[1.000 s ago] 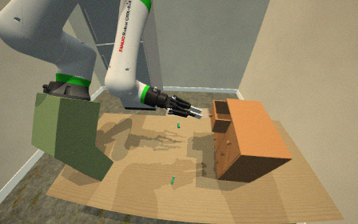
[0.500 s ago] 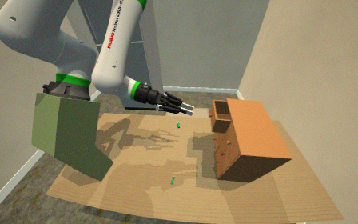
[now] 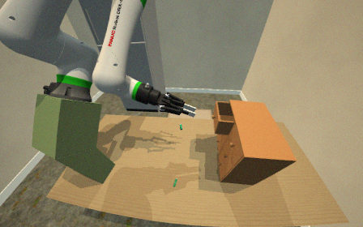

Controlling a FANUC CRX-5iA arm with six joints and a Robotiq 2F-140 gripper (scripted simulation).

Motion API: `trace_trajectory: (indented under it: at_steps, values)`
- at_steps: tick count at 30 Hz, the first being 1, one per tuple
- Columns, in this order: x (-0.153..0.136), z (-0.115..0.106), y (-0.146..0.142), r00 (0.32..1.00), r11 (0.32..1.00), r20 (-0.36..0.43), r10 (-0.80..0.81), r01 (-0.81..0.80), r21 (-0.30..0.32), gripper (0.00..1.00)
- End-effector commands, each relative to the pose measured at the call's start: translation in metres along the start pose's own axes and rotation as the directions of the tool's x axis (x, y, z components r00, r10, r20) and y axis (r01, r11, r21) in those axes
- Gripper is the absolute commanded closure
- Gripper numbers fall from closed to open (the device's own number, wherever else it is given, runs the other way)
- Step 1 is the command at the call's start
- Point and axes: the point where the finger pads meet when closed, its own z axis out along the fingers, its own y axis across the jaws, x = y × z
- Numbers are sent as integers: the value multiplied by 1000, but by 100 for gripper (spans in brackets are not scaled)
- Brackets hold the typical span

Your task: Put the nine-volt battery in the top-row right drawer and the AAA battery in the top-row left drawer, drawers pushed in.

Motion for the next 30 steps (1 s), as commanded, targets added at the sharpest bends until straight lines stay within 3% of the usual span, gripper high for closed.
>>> trace_trajectory:
  at_steps: [1,11,30]
  values:
    - [-1,-2,0,1000,1000,-18,0,0,0,80]
    - [-4,-9,0,997,1000,-83,-1,1,1,80]
    - [-14,-34,0,950,1000,-314,-1,1,0,80]
